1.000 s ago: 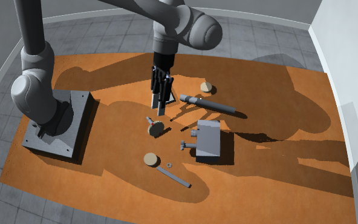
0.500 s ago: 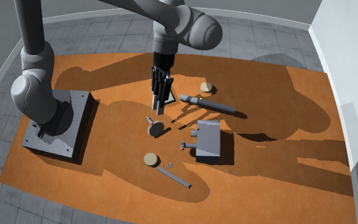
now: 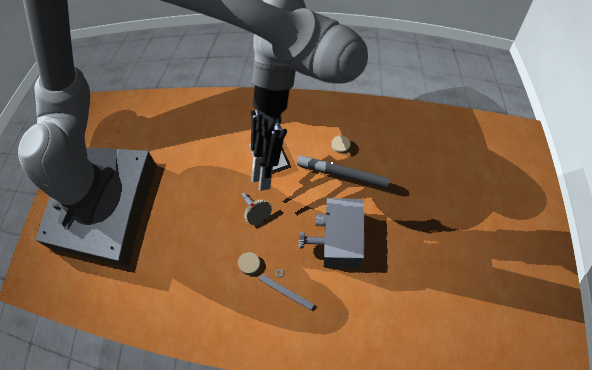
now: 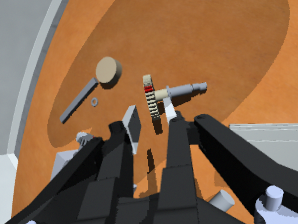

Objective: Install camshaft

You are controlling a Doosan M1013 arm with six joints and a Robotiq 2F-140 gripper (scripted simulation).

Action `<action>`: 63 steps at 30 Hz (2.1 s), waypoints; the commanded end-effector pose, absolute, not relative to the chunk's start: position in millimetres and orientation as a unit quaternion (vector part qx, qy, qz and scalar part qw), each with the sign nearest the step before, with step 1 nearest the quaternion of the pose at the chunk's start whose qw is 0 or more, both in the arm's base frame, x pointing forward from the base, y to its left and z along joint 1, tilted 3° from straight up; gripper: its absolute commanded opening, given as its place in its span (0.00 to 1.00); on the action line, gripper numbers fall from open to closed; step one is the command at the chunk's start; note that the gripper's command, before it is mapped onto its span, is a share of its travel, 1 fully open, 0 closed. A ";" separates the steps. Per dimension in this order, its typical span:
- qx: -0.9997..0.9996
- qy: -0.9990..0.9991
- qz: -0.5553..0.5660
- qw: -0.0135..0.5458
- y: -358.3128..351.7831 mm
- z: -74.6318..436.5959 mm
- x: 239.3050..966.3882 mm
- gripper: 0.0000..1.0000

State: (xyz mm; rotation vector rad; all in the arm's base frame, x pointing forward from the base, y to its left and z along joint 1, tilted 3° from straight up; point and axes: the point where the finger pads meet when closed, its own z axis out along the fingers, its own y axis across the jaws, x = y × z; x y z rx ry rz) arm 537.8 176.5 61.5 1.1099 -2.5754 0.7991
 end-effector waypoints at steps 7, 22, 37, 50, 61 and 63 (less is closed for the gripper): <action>0.379 -0.876 0.275 0.113 167.5 49.2 538.4 0.21; 0.379 -0.876 0.275 0.113 150.3 24.3 538.7 0.21; 0.379 -0.876 0.275 0.113 139.9 9.1 538.9 0.21; 0.379 -0.876 0.275 0.113 139.5 8.6 538.9 0.21; 0.379 -0.876 0.275 0.113 139.5 8.6 538.9 0.21; 0.379 -0.876 0.275 0.113 139.5 8.6 538.9 0.21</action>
